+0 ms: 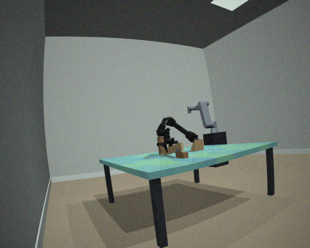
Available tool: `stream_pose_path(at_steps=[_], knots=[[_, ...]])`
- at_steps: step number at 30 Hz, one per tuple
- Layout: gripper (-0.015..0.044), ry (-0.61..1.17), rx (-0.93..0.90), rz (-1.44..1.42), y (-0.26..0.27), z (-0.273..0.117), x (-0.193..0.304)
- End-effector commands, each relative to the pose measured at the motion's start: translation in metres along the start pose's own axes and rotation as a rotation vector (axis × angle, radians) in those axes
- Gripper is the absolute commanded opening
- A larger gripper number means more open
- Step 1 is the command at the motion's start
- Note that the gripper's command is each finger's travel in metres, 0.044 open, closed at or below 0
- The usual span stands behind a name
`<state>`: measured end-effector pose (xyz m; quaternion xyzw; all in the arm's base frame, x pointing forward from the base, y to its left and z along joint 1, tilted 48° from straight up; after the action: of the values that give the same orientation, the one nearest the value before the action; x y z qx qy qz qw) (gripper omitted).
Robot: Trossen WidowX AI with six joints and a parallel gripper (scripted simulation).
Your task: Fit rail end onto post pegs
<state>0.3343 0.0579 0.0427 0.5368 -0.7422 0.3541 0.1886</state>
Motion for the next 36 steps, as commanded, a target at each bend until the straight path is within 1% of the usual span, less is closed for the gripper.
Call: stream_pose_path(at_steps=[1, 4, 5, 36], knots=[[0.0046, 0.004, 0.003, -0.005, 0.0, 0.001, 0.0], [0.0026, 0.004, 0.003, -0.005, 0.0, 0.001, 0.0], [0.0, 0.004, 0.003, -0.005, 0.0, 0.001, 0.0], [0.0, 0.003, 0.002, -0.005, -0.001, -0.01, -0.001]])
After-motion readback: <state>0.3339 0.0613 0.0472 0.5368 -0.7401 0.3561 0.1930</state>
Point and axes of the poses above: the point midway between the two fingers, 35 mm back from their tips, its own z axis out along the fingers, its own y axis across the jaws, x = y × z, the point moved 5 cm from there along -z, back along the fingers, and after that the axes turned 13 degrees about z, right-handed, at the moved point
